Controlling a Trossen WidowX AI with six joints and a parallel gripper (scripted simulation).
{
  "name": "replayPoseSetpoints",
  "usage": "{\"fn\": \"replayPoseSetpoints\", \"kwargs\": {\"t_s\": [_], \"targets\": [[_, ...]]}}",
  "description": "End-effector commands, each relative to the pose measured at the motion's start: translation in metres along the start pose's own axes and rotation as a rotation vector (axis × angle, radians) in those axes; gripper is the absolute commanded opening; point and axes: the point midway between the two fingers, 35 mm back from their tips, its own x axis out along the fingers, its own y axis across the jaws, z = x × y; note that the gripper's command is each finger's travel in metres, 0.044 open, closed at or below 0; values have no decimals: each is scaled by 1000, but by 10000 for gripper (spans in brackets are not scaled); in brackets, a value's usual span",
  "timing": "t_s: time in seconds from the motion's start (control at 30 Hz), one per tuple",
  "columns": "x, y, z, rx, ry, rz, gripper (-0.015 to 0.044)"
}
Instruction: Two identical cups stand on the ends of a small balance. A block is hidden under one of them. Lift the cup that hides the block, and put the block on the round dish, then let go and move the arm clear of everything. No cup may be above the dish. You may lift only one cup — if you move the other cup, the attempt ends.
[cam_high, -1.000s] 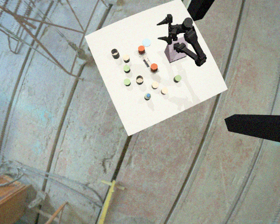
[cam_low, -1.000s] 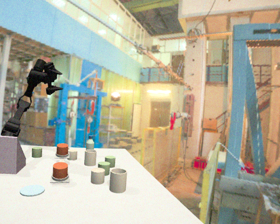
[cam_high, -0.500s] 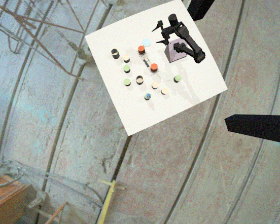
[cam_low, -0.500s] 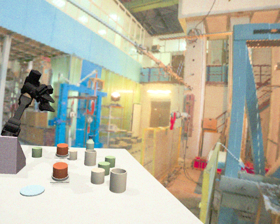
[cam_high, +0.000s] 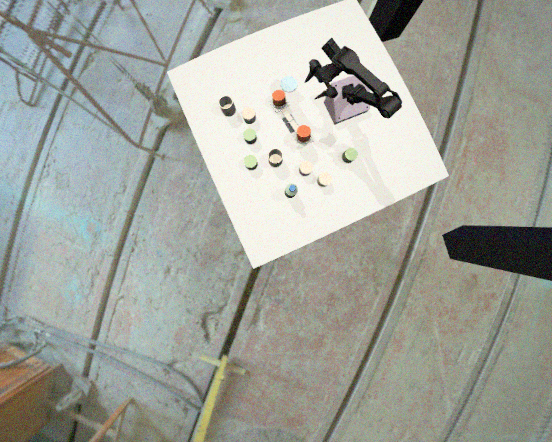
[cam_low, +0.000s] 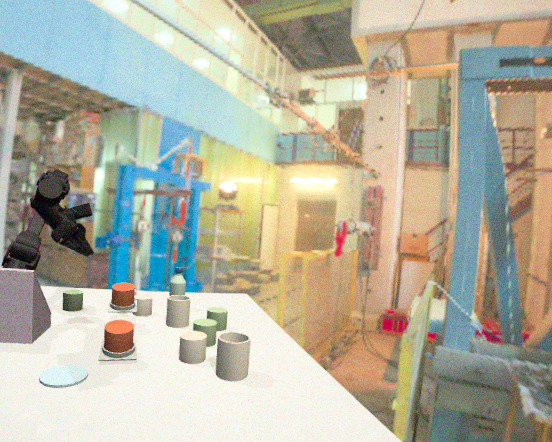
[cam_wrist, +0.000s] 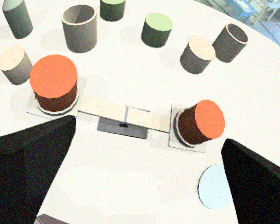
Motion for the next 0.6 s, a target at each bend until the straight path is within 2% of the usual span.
{"fn": "replayPoseSetpoints", "kwargs": {"t_s": [0.0, 0.17, 0.57], "targets": [[6, 9, -14, 59, 11, 54, 440], [7, 8, -13, 79, 22, 56, 440], [29, -22, 2, 432, 210, 48, 440]]}}
